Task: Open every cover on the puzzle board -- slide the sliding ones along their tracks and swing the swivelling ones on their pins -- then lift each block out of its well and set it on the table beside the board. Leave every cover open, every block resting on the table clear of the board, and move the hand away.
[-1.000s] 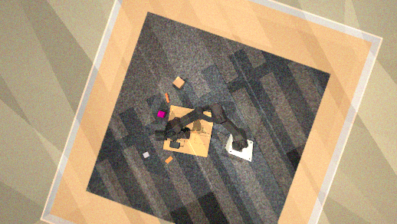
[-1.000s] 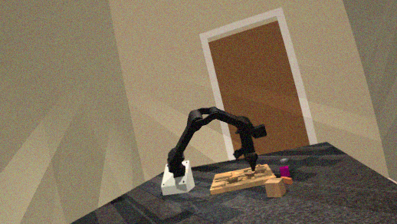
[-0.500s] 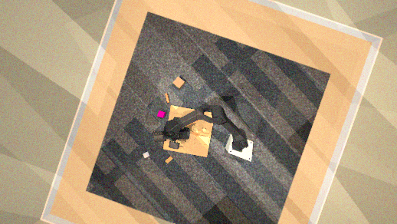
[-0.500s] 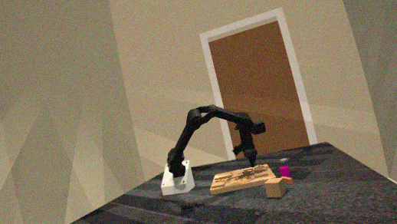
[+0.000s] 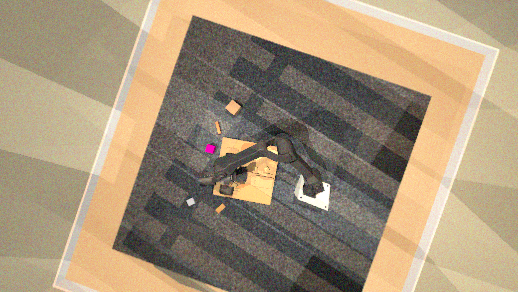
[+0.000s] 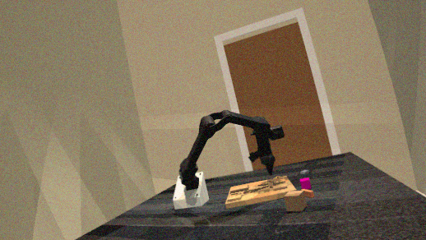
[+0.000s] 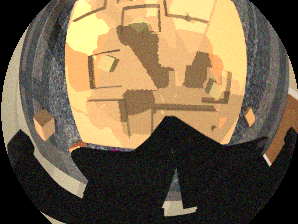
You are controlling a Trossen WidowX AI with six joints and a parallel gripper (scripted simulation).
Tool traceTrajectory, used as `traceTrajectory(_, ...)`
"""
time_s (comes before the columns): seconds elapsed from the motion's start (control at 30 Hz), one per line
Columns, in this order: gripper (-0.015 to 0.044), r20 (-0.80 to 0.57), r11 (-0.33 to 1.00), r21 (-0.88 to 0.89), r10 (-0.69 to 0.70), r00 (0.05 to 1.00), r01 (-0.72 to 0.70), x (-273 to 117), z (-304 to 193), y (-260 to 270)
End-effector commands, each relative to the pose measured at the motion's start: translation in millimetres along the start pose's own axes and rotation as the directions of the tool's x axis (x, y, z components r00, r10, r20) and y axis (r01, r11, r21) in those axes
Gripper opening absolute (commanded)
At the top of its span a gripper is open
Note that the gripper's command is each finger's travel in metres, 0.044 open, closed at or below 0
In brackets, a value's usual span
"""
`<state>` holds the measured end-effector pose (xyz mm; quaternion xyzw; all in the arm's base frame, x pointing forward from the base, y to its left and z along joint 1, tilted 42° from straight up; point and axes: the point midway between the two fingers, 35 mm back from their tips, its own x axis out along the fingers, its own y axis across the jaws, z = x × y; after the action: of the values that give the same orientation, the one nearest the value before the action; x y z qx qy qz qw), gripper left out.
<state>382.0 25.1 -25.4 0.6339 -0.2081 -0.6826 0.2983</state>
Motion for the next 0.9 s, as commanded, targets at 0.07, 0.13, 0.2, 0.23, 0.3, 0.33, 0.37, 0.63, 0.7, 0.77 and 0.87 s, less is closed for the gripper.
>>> traceTrajectory(0.07,0.0,0.001,0.973,0.232,0.0,1.0,0.0,-2.1,8.6,2.2)
traceTrajectory(0.13,0.0,0.001,0.911,0.411,-0.001,1.0,0.0,-4.4,15.6,3.9)
traceTrajectory(0.2,0.0,0.001,0.817,0.576,-0.001,1.0,0.0,-6.6,22.7,5.6)
traceTrajectory(0.23,0.0,0.001,0.759,0.652,-0.001,1.0,0.0,-7.6,26.3,6.4)
traceTrajectory(0.3,0.0,0.001,0.622,0.783,-0.001,1.0,0.0,-9.4,33.6,8.0)
traceTrajectory(0.33,0.0,0.001,0.544,0.839,-0.001,1.0,0.0,-10.3,37.3,8.8)
traceTrajectory(0.37,0.0,0.001,0.462,0.887,-0.002,1.0,-0.001,-11.1,41.0,9.6)
traceTrajectory(0.63,0.0,0.002,-0.223,0.975,-0.002,1.0,-0.002,-16.0,71.6,15.6)
traceTrajectory(0.7,0.0,0.002,-0.329,0.944,-0.003,1.0,-0.003,-16.4,76.2,16.5)
traceTrajectory(0.77,0.0,0.002,-0.432,0.902,-0.003,1.0,-0.003,-16.8,80.7,17.3)
traceTrajectory(0.87,0.0,0.002,-0.576,0.818,-0.003,1.0,-0.003,-17.3,87.6,18.5)
